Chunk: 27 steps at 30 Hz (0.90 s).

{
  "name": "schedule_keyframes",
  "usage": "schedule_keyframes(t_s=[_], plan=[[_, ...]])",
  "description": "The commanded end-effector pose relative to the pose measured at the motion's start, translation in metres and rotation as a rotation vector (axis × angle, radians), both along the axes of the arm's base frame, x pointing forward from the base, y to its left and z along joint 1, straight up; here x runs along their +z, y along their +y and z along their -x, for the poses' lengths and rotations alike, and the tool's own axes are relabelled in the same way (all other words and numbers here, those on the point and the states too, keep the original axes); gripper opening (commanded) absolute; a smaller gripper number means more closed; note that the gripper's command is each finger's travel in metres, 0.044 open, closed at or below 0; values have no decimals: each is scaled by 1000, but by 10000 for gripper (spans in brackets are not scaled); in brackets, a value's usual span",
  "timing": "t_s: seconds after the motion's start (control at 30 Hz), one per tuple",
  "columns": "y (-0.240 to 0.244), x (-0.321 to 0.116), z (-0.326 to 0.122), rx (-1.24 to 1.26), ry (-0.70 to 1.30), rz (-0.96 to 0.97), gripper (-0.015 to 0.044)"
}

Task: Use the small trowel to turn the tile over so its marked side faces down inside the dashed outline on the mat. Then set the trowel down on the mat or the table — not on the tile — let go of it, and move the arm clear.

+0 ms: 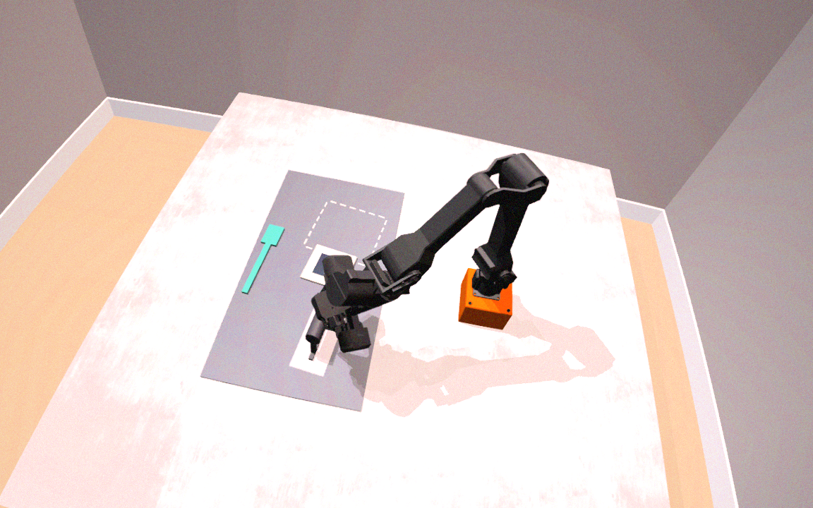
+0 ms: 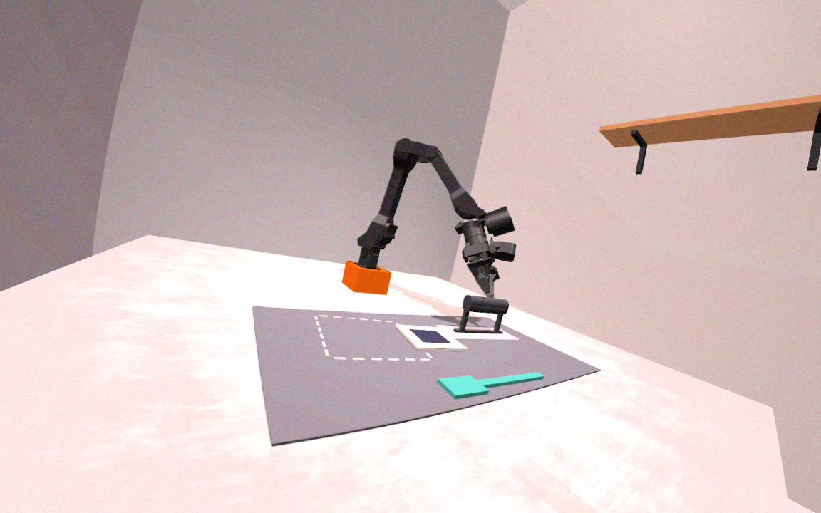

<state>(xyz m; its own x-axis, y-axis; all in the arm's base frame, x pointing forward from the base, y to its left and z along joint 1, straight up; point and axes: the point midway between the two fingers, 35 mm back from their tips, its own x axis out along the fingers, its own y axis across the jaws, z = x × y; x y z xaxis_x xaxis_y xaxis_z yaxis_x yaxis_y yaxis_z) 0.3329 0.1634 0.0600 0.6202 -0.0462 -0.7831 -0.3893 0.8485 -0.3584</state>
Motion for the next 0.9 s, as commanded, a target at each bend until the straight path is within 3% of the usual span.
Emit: schedule_keyframes(t_s=[0.0,0.87], plan=[[-2,-1,3,91,-28,82,300],[-22,-12,27,636,-144,671,300]])
